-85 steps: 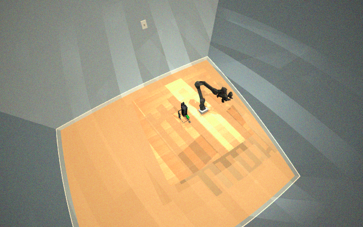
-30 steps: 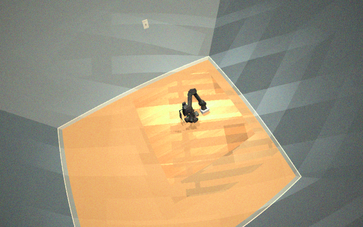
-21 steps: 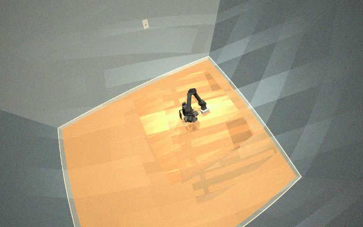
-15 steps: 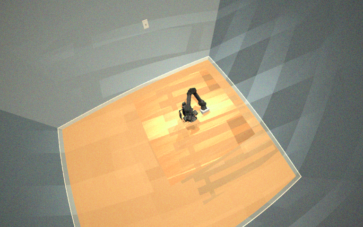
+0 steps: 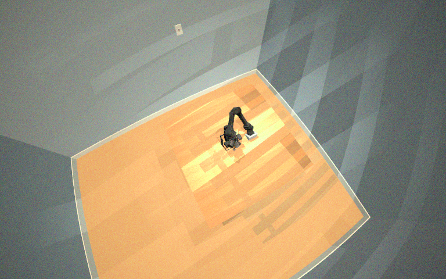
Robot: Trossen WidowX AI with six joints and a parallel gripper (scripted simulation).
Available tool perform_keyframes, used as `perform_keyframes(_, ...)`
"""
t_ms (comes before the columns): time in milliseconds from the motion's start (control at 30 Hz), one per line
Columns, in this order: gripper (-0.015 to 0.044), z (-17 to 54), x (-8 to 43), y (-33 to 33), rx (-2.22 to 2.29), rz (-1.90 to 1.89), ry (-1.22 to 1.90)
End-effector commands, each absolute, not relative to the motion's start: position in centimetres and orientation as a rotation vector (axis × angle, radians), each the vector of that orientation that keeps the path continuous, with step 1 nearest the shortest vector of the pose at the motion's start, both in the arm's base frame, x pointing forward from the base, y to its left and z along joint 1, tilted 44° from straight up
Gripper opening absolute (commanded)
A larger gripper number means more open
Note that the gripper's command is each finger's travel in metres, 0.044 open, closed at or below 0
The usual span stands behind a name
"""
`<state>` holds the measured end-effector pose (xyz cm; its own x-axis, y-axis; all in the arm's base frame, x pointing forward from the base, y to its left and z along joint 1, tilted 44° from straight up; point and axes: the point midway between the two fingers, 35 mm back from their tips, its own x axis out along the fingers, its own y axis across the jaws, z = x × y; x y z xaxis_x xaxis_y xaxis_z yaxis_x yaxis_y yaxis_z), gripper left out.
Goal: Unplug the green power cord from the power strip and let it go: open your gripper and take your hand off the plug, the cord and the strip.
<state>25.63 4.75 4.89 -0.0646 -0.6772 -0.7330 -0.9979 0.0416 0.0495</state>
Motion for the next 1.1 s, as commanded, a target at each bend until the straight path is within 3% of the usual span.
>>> perform_keyframes(0,0.0160,5.0,25.6,4.5,-1.691,0.788,1.792)
perform_keyframes(300,0.0160,4.3,25.6,3.8,-1.691,0.788,1.792)
perform_keyframes(467,0.0029,4.4,25.6,4.0,-1.685,0.787,1.796)
perform_keyframes(600,0.0002,4.4,25.6,4.0,-1.685,0.787,1.796)
perform_keyframes(1067,0.0000,3.6,25.7,5.1,-1.685,0.789,1.793)
